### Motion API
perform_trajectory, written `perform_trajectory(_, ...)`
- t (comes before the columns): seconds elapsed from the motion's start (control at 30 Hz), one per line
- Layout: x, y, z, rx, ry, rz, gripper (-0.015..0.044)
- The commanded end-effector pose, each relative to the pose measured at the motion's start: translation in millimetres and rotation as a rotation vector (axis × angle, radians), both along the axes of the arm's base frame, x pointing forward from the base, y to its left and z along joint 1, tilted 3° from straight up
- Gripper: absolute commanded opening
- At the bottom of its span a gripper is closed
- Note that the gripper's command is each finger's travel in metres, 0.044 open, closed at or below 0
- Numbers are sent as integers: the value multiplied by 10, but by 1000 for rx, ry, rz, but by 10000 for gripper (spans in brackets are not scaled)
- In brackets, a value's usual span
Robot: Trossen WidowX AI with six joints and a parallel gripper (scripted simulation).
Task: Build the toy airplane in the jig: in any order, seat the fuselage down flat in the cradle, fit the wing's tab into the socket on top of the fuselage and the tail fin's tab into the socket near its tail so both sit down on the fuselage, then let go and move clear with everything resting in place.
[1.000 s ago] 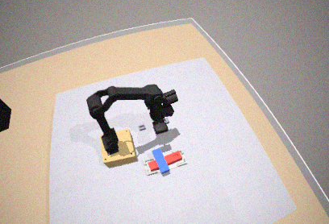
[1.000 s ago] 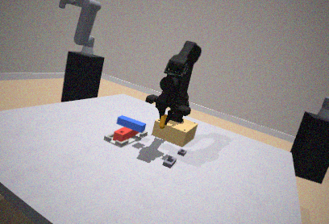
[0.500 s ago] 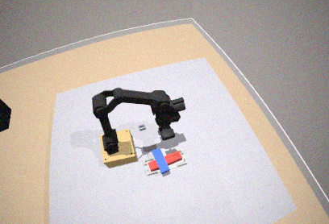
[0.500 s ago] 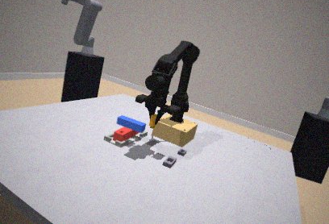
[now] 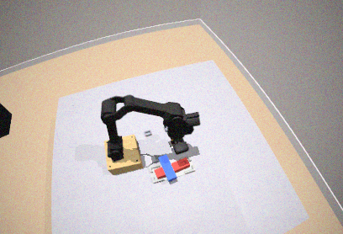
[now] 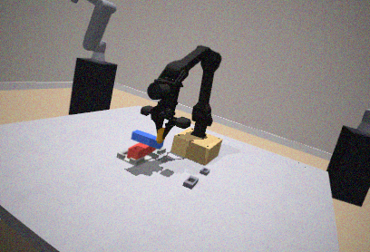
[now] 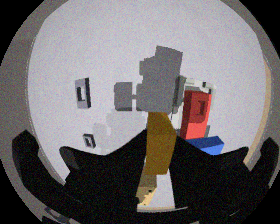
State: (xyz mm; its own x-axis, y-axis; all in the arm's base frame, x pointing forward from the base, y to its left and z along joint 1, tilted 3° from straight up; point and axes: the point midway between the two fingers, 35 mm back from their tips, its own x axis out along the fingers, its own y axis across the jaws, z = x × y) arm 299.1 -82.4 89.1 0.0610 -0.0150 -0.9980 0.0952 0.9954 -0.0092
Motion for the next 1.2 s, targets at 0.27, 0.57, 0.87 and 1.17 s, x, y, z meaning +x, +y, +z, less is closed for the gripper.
perform_trajectory(0.27,44,-350,-46,0,-12,15,0)
perform_trajectory(0.57,26,-604,-93,-1,-13,20,0)
perform_trajectory(0.87,-1,-868,-146,-5,-17,43,0)
perform_trajectory(1.17,-2,-886,-149,-5,-17,45,65)
